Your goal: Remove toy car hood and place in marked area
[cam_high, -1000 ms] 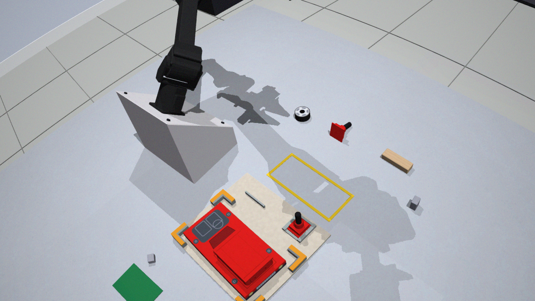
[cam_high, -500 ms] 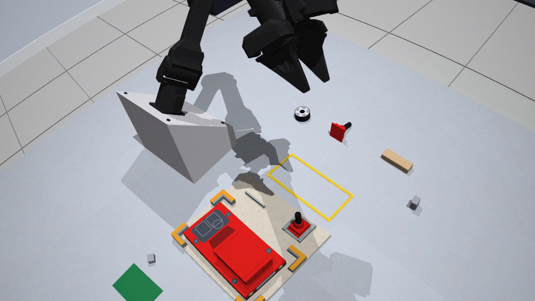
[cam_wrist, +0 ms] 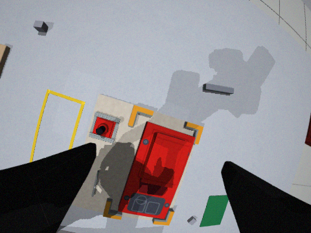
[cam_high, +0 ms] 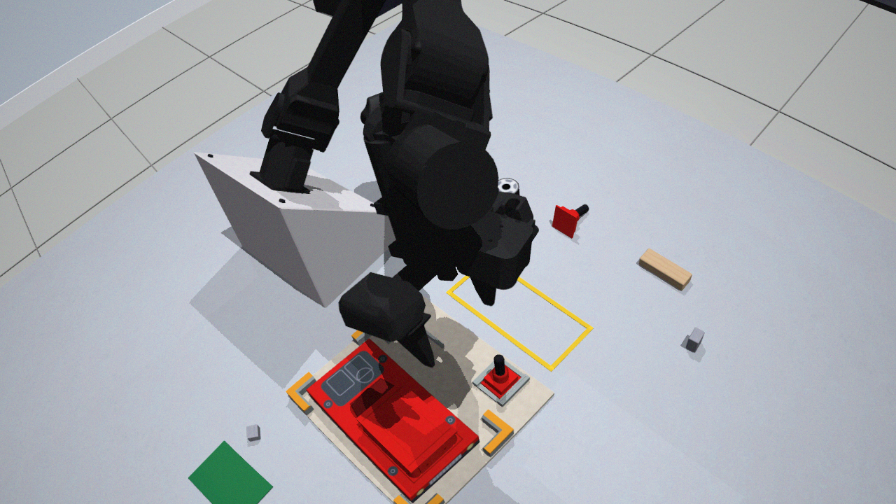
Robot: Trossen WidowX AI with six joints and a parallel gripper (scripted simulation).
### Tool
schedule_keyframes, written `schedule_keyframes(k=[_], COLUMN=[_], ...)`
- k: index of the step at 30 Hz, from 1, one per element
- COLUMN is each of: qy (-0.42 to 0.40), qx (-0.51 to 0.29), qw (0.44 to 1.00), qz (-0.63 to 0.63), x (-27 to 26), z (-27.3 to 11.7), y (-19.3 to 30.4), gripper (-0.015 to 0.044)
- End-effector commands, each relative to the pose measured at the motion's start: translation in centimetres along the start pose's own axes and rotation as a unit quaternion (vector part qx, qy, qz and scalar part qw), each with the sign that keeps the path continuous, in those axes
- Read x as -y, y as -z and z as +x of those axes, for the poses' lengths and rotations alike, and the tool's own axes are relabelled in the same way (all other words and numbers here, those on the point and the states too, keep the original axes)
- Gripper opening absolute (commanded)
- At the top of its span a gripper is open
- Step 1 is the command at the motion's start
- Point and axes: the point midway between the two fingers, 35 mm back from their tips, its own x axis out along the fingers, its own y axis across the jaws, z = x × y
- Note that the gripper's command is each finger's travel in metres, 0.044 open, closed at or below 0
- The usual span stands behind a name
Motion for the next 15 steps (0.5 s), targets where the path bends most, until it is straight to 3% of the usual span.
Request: schedule_keyframes(k=[1, 7, 15], qy=[-0.027, -0.073, -0.078], qx=[-0.057, -0.137, -0.146], qw=[0.997, 0.984, 0.981], qz=[0.036, 0.092, 0.098], x=[2.2, 4.3, 4.3], z=[3.6, 8.9, 9.5], y=[2.2, 6.5, 7.1], gripper=[0.0440, 0.0440, 0.0440])
